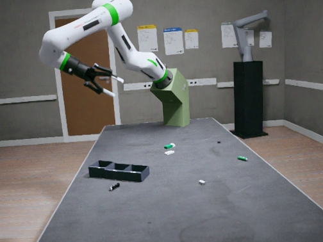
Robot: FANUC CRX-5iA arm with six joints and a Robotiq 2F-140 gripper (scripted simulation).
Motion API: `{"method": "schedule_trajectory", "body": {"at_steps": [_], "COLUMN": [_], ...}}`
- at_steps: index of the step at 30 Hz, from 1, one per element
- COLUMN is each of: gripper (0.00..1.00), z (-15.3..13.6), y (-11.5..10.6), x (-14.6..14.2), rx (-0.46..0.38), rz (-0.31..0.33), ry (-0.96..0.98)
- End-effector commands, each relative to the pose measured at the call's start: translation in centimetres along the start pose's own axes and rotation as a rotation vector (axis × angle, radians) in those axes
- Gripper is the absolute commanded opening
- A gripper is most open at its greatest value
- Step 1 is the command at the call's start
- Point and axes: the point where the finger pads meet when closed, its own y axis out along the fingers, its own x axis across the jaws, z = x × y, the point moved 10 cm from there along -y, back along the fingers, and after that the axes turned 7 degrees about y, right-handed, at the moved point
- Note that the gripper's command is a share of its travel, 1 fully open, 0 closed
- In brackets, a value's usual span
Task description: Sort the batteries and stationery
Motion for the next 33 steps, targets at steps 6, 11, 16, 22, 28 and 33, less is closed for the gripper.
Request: {"method": "schedule_trajectory", "body": {"at_steps": [6, 11, 16, 22, 28, 33], "gripper": [0.15, 0.15, 0.15, 0.15, 0.15, 0.15], "z": [-3.8, -5.0, -6.5, -5.7, -5.6, -4.9], "y": [4.1, 5.4, 7.1, 9.0, 10.1, 12.2], "x": [-5.6, -7.3, -9.6, -8.8, -8.3, -7.5], "rx": [-0.001, -0.001, -0.001, 0.040, 0.112, 0.191], "rz": [0.001, 0.001, 0.001, 0.008, 0.027, 0.047], "ry": [0.000, 0.000, 0.000, -0.032, -0.114, -0.200]}}
